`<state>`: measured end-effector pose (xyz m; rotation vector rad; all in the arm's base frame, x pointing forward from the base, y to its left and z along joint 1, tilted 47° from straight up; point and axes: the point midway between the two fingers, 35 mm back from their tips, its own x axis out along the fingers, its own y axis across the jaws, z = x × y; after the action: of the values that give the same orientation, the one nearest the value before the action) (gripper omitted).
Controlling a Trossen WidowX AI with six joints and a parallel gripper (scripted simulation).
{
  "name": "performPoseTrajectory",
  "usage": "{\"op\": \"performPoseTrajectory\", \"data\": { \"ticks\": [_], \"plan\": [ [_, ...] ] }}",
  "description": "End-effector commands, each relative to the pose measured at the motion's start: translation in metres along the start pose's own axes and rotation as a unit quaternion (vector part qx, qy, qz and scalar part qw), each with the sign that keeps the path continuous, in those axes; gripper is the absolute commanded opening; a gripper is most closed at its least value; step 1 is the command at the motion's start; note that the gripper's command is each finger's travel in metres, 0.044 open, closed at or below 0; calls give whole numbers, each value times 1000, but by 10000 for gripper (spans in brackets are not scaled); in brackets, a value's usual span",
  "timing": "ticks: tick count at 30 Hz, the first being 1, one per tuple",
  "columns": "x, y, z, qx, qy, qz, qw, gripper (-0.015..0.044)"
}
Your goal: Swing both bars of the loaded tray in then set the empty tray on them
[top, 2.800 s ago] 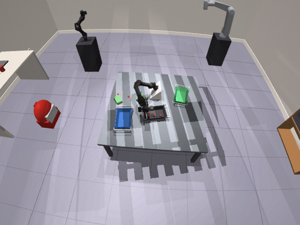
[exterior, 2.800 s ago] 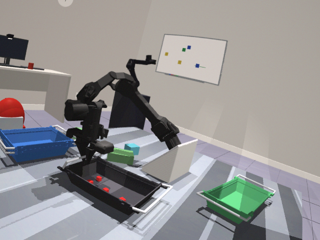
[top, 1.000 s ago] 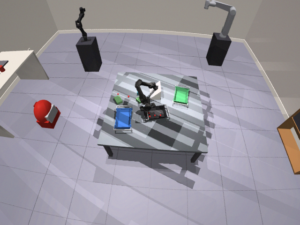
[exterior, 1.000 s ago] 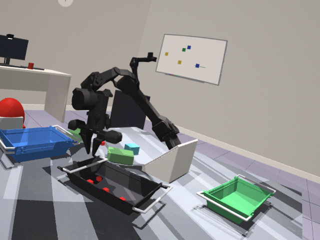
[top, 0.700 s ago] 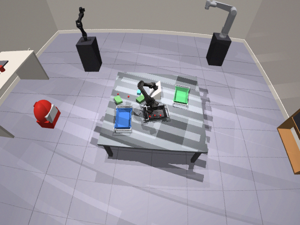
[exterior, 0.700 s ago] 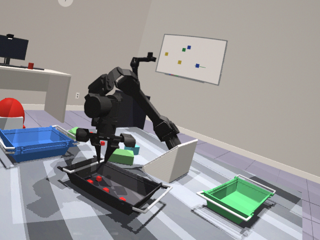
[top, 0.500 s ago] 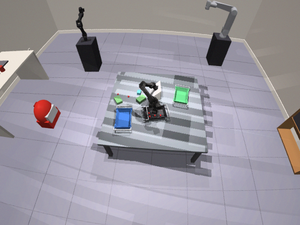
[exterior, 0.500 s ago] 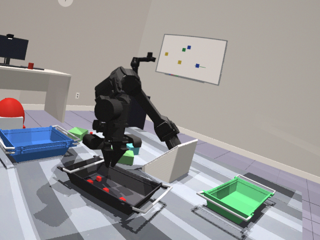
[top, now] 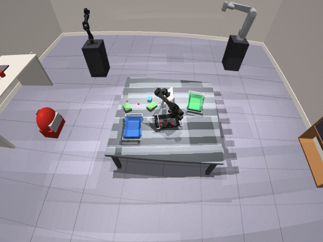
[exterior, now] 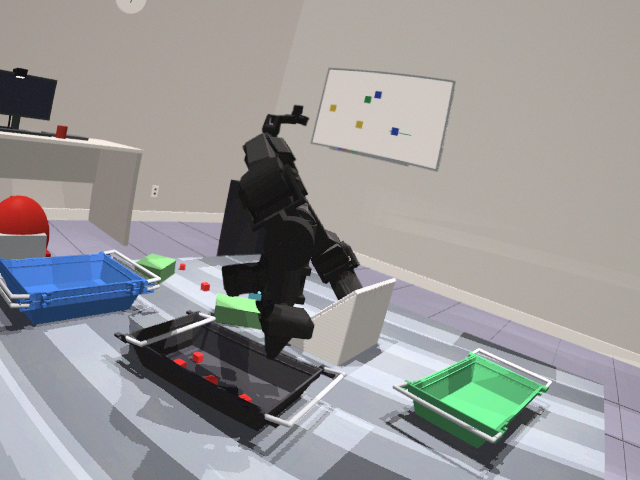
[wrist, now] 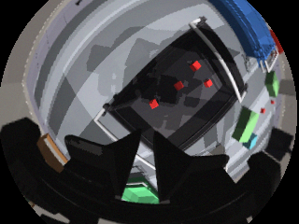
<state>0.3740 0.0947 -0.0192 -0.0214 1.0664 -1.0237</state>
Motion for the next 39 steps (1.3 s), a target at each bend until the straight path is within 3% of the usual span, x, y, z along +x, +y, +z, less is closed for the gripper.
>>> {"op": "performPoseTrajectory", "data": {
  "ticks": [1,5,20,33,39],
  "plan": [
    [8,27,-64,-360,4,-7,933,81],
    [10,33,-81,-451,3,-10,893,81],
    [11,33,-81,-451,3,-10,893,81],
    [67,31,-80,-451,2,-11,893,81],
    [70,31,-80,-451,2,-11,893,81]
  ]
}}
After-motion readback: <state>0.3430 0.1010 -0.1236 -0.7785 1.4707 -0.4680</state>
